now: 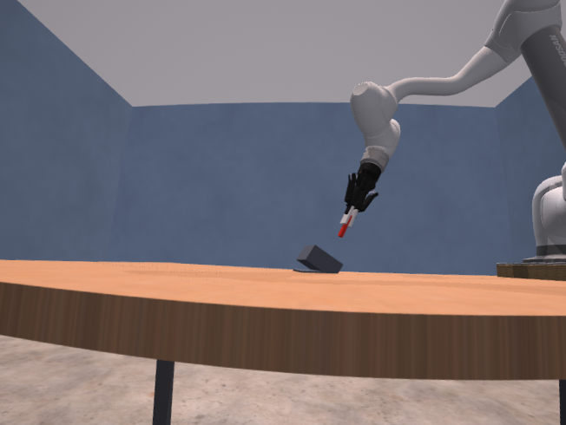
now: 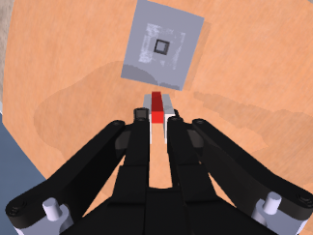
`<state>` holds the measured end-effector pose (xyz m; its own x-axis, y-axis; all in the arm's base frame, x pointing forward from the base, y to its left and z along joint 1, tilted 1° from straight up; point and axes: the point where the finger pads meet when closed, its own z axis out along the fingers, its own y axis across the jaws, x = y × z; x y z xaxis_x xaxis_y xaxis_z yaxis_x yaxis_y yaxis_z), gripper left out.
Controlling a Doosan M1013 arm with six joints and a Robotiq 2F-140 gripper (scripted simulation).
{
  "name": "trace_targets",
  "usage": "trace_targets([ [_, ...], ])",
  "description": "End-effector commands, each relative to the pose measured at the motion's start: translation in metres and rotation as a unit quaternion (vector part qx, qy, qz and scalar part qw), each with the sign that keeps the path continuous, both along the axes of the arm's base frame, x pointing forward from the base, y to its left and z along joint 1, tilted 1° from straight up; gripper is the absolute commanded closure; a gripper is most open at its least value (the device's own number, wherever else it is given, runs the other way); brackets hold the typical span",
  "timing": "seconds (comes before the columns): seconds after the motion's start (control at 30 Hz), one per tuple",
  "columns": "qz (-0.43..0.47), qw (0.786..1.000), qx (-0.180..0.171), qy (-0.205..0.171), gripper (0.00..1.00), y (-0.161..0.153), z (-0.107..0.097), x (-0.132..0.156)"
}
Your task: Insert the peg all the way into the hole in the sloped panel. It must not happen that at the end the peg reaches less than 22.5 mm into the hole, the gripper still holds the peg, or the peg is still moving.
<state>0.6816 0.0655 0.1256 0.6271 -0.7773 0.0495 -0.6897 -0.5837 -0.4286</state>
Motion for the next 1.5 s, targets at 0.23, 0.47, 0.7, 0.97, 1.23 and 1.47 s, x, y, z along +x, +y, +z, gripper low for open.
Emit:
trace_targets([
  [0.23, -0.091, 0.995, 0.032, -0.016, 1.0, -0.038, 0.009, 0.007],
  [0.47, -0.132, 0.99, 0.045, -0.023, 1.0, -0.057, 0.013, 0.009],
  [0.7, -0.132, 0.99, 0.045, -0.023, 1.0, -0.055, 0.004, 0.014],
  [0.97, -0.132, 0.99, 0.045, -0.023, 1.0, -0.051, -0.012, 0.022],
  [1.23, -0.132, 0.99, 0.045, -0.023, 1.0, -0.047, -0.028, 0.031],
  [1.47, -0.132, 0.99, 0.045, -0.023, 1.0, -0.046, -0.033, 0.033],
])
